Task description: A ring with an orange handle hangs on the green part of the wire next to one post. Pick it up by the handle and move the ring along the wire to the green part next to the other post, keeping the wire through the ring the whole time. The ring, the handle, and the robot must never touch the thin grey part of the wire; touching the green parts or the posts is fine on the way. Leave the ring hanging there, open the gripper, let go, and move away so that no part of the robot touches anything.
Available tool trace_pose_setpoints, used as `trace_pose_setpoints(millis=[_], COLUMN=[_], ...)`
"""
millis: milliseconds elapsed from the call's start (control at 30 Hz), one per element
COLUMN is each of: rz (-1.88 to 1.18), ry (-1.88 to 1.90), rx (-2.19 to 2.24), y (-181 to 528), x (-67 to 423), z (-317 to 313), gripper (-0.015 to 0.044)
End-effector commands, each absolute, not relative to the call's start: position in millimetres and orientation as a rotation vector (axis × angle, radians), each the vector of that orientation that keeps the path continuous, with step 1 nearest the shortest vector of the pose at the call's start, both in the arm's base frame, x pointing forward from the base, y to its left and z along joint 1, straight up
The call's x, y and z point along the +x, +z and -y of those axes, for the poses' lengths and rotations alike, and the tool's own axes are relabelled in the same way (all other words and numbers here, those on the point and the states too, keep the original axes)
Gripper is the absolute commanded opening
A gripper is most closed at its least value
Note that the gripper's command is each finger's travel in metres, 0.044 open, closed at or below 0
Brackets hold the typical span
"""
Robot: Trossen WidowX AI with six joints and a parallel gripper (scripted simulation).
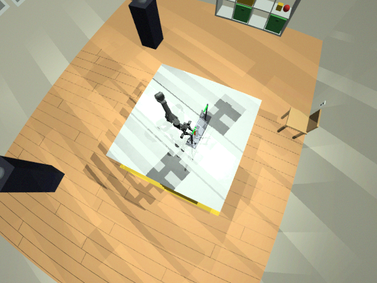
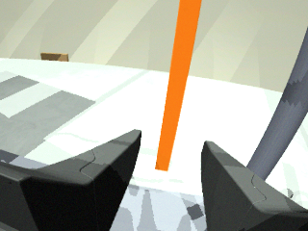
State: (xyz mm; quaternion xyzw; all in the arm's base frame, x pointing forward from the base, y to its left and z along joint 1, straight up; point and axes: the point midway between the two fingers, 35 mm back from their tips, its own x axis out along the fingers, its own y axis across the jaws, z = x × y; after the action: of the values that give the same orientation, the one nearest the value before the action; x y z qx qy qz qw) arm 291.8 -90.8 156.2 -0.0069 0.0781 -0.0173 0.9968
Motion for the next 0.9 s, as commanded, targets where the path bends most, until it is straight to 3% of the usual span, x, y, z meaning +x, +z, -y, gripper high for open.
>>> trace_pose_setpoints(millis=[0, 867], rz=[-0.158, -0.154], ry=[-0.037, -0.037], rx=[-0.007, -0.006], y=[154.5, 145.4], x=[299.2, 327.2], z=[91.7, 90.4], gripper=[0.016, 0.016])
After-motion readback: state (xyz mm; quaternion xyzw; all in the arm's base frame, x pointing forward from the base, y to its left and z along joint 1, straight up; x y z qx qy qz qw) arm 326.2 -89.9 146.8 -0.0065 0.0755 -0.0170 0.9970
